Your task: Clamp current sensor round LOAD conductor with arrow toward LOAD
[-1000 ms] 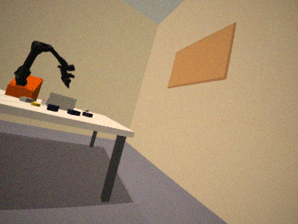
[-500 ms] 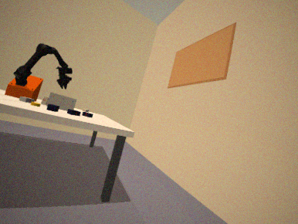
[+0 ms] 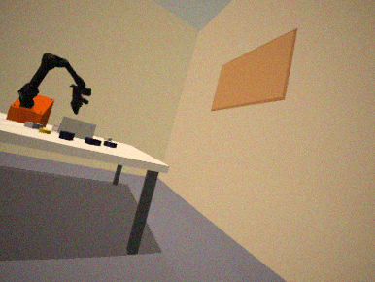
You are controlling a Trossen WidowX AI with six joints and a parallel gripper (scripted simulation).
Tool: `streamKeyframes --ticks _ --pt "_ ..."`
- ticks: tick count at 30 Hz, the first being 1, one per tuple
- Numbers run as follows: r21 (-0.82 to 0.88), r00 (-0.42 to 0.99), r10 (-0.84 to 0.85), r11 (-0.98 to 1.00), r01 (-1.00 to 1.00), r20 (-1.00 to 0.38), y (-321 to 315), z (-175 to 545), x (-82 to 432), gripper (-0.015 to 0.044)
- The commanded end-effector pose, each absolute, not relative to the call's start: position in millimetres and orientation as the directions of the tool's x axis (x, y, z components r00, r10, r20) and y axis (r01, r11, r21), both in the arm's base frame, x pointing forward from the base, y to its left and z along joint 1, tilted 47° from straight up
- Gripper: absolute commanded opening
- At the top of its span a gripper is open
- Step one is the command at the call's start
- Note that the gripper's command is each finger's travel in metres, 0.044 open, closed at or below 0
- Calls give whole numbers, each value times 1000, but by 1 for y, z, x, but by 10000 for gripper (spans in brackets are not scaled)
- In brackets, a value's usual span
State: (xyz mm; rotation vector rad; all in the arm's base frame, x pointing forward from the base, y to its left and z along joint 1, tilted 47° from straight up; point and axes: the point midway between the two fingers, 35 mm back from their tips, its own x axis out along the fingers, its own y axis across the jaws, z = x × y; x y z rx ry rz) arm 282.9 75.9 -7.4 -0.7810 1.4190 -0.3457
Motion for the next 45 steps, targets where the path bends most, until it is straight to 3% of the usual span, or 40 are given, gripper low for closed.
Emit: streamKeyframes --ticks 1,6,45 --pt "-696 47 -694 715 -62 -718 20 22 260 440" --pt "-724 -66 -721 685 84 -690 -26 45 227 440" --pt "-725 -65 -722 684 85 -689 -66 7 224 440"
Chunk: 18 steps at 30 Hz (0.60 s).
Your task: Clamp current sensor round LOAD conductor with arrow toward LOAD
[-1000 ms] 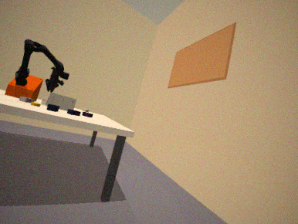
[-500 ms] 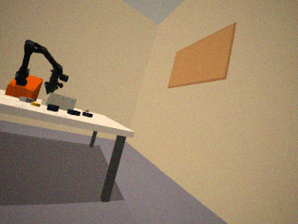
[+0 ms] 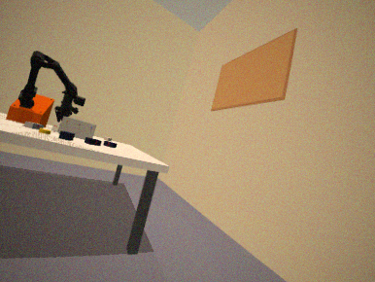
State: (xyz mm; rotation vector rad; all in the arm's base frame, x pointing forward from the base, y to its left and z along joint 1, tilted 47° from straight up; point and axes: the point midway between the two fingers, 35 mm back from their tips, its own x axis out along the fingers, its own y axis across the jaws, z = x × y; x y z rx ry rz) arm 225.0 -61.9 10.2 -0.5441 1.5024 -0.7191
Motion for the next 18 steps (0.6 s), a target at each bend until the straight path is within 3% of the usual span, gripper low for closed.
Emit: streamKeyframes --ticks 1,4,10,18 --pt "-725 -65 -722 684 85 -689 -67 6 224 440" --pt "-726 -66 -723 683 85 -688 -70 4 223 440" --pt "-722 -67 -719 686 90 -692 -67 6 224 282" --pt "-722 -67 -719 686 90 -692 -67 6 224 229"
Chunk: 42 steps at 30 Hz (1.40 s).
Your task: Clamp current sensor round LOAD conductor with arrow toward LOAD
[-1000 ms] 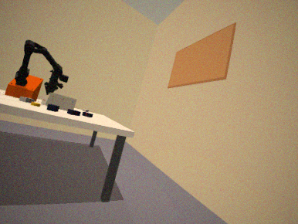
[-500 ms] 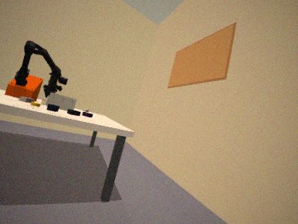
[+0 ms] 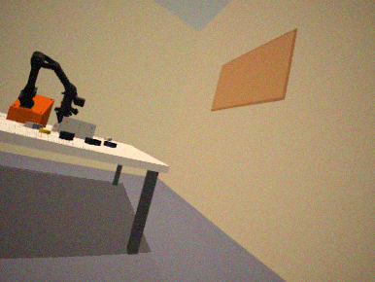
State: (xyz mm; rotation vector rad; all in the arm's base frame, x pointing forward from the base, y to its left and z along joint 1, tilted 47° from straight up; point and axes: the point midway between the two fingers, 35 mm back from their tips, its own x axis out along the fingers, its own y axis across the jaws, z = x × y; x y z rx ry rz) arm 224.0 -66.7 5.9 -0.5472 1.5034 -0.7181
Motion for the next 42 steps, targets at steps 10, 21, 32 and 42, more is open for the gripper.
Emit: streamKeyframes --ticks 10,21,32,42 --pt "-718 -65 -715 691 88 -696 -53 17 229 45" --pt "-715 -65 -712 694 84 -699 -7 59 235 0" --pt "-722 -67 -720 684 103 -691 19 88 233 0" --pt "-666 -65 -718 603 438 -693 22 86 263 0"
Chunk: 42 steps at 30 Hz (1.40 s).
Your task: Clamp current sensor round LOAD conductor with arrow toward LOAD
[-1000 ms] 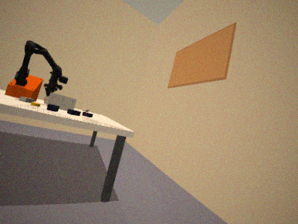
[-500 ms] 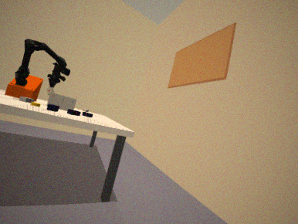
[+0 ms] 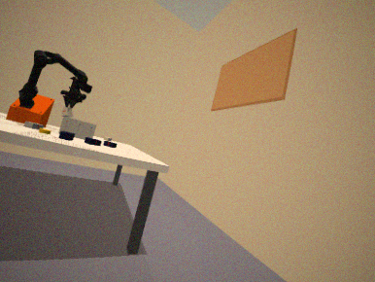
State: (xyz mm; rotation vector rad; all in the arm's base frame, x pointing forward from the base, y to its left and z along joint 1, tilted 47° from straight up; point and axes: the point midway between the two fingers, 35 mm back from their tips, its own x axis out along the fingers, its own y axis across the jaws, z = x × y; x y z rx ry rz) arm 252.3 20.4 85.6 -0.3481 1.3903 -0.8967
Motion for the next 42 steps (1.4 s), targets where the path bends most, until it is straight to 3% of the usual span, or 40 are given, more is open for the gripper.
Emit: streamKeyframes --ticks 1,15,27,42 --pt "-655 -65 -718 590 473 -693 22 85 267 0" --pt "-398 -63 -718 308 864 -693 19 79 313 0" --pt "-98 -62 -720 8 995 -691 12 71 350 0" --pt "-93 -61 -720 4 996 -692 0 59 350 0"
